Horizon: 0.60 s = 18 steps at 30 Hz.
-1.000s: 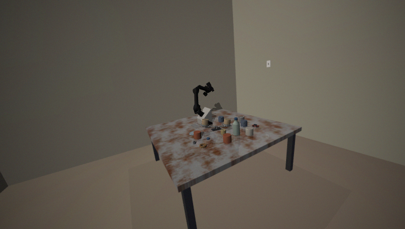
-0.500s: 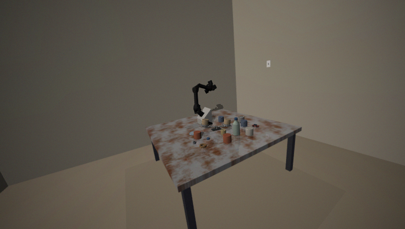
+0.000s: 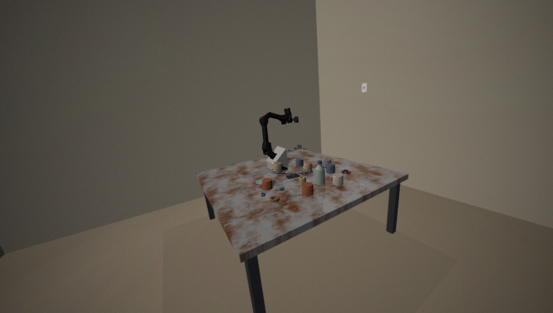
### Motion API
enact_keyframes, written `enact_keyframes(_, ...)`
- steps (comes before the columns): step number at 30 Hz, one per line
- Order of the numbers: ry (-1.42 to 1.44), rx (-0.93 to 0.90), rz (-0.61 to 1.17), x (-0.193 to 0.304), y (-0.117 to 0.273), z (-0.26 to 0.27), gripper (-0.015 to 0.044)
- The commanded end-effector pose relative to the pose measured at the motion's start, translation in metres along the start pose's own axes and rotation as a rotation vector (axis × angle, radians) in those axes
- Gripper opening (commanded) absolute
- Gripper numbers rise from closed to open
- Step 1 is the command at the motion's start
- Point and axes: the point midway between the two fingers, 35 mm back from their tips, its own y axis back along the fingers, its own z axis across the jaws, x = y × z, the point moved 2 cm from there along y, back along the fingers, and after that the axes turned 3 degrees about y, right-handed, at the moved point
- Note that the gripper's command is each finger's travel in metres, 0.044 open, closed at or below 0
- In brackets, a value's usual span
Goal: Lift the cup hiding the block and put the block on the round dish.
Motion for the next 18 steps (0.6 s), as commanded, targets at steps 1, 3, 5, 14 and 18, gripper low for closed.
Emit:
enact_keyframes(1, -0.123, 0.098, 0.034, 0.011, 0.016, -0.017, 0.044)
enact_keyframes(3, -0.175, 0.143, 0.046, 0.015, 0.024, -0.024, 0.044)
enact_keyframes(5, -0.225, 0.188, 0.057, 0.019, 0.032, -0.031, 0.044)
enact_keyframes(14, -0.447, 0.389, 0.106, 0.041, 0.072, -0.056, 0.044)
enact_keyframes(18, -0.546, 0.483, 0.124, 0.052, 0.092, -0.066, 0.044)
